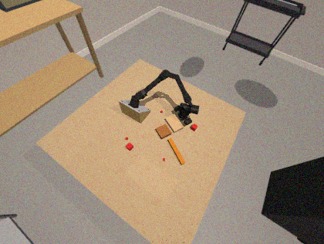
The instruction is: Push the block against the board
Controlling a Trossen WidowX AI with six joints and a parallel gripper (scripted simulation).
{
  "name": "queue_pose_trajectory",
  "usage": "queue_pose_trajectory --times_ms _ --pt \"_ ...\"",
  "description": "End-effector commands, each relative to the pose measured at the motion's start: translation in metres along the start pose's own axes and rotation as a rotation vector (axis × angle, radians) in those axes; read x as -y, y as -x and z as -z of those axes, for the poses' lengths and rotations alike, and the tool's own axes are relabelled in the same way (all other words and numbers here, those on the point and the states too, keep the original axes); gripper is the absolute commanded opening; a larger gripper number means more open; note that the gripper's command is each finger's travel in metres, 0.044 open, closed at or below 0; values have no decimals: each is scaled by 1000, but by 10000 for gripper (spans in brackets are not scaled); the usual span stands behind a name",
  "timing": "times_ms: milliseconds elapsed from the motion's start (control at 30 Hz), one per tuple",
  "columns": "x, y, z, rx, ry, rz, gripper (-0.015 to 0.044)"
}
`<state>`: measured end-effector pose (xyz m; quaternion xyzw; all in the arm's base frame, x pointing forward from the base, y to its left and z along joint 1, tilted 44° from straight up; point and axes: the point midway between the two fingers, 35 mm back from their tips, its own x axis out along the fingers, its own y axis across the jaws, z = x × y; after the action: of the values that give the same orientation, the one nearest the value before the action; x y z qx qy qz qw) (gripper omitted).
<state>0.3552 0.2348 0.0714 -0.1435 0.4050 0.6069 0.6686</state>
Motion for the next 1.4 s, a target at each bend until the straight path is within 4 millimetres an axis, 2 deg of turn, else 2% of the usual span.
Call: queue_pose_trajectory --times_ms 0,1033,1367 --pt "0 -2 5 -5 -3 0 0" --pt "0 -2 32 -6 -4 0 0" --pt "2 -2 20 -6 -4 0 0"
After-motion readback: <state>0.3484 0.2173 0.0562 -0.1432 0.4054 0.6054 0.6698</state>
